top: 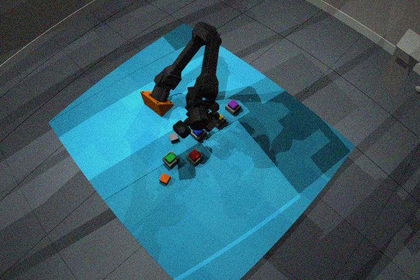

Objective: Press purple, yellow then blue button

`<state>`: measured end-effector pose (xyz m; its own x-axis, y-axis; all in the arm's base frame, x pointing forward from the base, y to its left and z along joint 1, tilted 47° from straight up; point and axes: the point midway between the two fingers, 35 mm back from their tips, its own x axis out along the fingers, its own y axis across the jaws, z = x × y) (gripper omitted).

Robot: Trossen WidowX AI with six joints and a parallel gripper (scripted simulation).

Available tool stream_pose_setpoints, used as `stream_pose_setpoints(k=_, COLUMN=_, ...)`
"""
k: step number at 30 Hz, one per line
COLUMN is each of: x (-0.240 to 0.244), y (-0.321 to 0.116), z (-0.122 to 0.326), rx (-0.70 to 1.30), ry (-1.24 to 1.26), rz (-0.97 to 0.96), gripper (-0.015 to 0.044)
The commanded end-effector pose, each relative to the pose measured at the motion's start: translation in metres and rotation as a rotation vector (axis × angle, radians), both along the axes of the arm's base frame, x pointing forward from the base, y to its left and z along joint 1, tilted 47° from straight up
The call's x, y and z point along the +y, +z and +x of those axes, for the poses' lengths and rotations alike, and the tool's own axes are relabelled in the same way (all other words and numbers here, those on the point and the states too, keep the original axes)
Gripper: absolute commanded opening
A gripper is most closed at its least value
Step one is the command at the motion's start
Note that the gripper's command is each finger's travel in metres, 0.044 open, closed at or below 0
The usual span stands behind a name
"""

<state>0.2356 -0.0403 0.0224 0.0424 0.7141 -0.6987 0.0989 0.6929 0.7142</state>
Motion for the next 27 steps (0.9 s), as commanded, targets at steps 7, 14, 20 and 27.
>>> stream_pose_setpoints(k=7, x=0.013, y=-0.010, z=0.000, rx=0.003, ry=-0.003, rz=0.007, gripper=0.0020)
stream_pose_setpoints(k=14, x=0.017, y=-0.014, z=0.000, rx=0.003, ry=-0.003, rz=0.008, gripper=0.0020)
stream_pose_setpoints(k=20, x=0.017, y=-0.014, z=0.000, rx=0.003, ry=-0.003, rz=0.008, gripper=0.0020)
stream_pose_setpoints(k=27, x=0.017, y=-0.014, z=0.000, rx=0.003, ry=-0.003, rz=0.008, gripper=0.0020)
